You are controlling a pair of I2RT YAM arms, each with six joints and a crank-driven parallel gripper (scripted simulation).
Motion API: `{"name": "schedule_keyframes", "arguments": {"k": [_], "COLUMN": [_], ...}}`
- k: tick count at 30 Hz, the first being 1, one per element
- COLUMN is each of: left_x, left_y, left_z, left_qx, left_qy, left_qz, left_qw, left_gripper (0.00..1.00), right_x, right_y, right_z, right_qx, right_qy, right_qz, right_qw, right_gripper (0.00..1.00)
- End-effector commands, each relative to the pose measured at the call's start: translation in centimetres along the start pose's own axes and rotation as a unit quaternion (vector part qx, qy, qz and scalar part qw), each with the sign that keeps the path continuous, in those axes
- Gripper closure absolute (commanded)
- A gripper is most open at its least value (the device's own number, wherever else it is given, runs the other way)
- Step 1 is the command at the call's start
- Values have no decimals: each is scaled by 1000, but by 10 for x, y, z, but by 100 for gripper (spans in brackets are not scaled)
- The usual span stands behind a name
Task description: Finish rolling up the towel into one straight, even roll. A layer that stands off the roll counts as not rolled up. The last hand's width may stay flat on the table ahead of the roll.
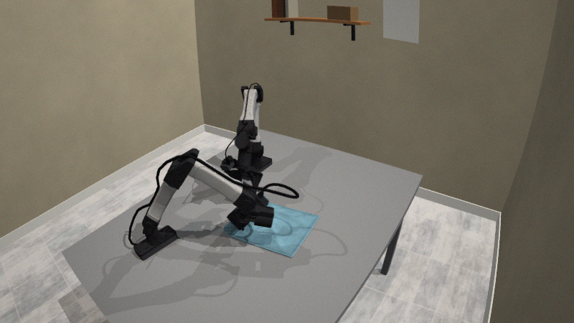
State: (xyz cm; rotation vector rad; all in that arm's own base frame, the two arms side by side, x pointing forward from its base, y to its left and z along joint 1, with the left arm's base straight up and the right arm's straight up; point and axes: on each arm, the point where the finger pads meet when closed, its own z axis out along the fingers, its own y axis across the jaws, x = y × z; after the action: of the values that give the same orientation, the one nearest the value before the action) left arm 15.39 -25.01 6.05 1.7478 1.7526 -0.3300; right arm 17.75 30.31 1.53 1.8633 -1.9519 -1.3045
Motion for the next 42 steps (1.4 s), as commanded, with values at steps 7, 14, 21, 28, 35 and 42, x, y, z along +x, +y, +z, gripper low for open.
{"name": "schedule_keyframes", "arguments": {"k": [7,14,21,28,35,42], "left_x": [-4,1,18,31,28,26], "left_y": [31,43,31,21,21,22], "left_z": [-5,-8,17,38,49,50], "left_qx": [-56,-43,-45,-47,-47,-47], "left_qy": [-12,-19,-18,-17,-17,-17], "left_qz": [4,20,18,16,15,15], "left_qw": [998,999,999,999,999,999], "left_gripper": [2,2,2,2,2,19], "right_x": [4,7,7,7,7,7], "right_y": [6,2,2,2,2,2], "right_z": [1,5,5,5,5,5], "right_qx": [-33,-33,-33,-33,-33,-33], "right_qy": [3,3,3,3,3,3], "right_qz": [16,16,16,16,16,16], "right_qw": [999,999,999,999,999,999], "right_gripper": [77,77,77,77,77,77]}}
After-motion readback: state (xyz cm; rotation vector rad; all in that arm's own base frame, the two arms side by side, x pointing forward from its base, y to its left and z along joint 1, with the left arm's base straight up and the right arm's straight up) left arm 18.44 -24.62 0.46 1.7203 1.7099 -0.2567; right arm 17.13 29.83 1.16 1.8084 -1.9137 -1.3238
